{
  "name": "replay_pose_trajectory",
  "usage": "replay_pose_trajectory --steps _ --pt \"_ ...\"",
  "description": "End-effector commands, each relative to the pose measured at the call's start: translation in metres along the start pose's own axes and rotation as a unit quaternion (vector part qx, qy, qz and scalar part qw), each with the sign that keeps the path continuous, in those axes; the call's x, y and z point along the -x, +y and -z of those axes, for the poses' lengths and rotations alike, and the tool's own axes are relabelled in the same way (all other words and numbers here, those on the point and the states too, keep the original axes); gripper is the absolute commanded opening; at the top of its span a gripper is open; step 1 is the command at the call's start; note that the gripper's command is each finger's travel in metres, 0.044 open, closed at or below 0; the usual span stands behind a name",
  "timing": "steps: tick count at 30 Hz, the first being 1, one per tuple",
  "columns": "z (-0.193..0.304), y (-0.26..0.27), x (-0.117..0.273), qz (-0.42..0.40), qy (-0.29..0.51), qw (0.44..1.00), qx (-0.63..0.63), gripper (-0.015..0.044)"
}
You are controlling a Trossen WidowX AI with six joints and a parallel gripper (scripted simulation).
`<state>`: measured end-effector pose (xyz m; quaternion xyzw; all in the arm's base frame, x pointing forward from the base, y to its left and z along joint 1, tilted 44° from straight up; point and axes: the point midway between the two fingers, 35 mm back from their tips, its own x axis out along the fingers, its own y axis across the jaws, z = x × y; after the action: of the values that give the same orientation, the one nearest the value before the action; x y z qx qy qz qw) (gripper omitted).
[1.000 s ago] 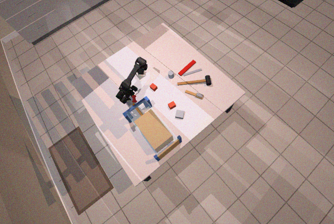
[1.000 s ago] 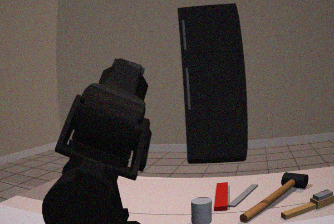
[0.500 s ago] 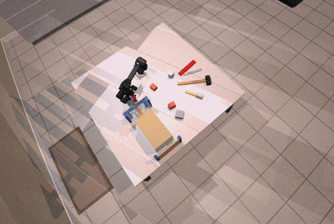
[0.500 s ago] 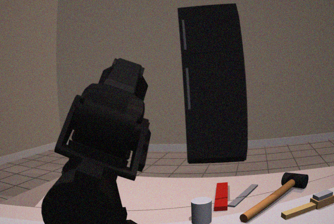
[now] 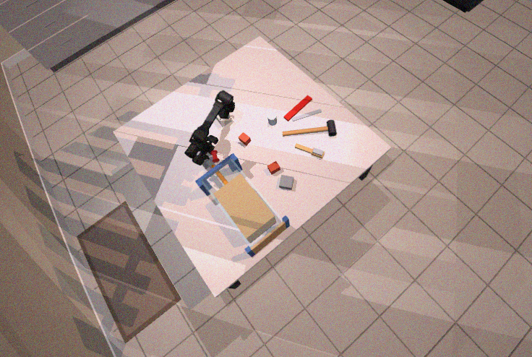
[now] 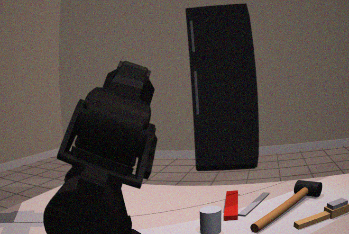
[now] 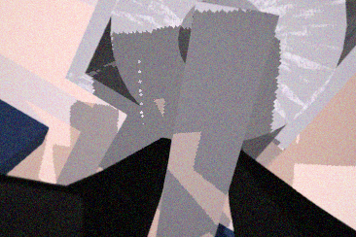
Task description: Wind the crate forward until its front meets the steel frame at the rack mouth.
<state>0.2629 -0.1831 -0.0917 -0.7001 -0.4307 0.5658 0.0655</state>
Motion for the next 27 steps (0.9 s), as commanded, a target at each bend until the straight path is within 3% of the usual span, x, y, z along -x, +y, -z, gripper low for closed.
replay_pose_trajectory --steps 1,10,16,24,27 --pt "0.0 0.0 0.0 0.001 0.0 1.0 0.0 0.021" --pt "0.0 0.0 0.0 0.001 0.0 1.0 0.0 0.044" --pt "0.001 0.002 0.013 -0.005 0.0 1.0 -0.004 0.044" --pt "0.007 0.002 0.117 -0.048 0.001 0.998 -0.035 0.044" --pt "0.007 -0.001 0.127 -0.052 0.001 0.998 -0.039 0.044"
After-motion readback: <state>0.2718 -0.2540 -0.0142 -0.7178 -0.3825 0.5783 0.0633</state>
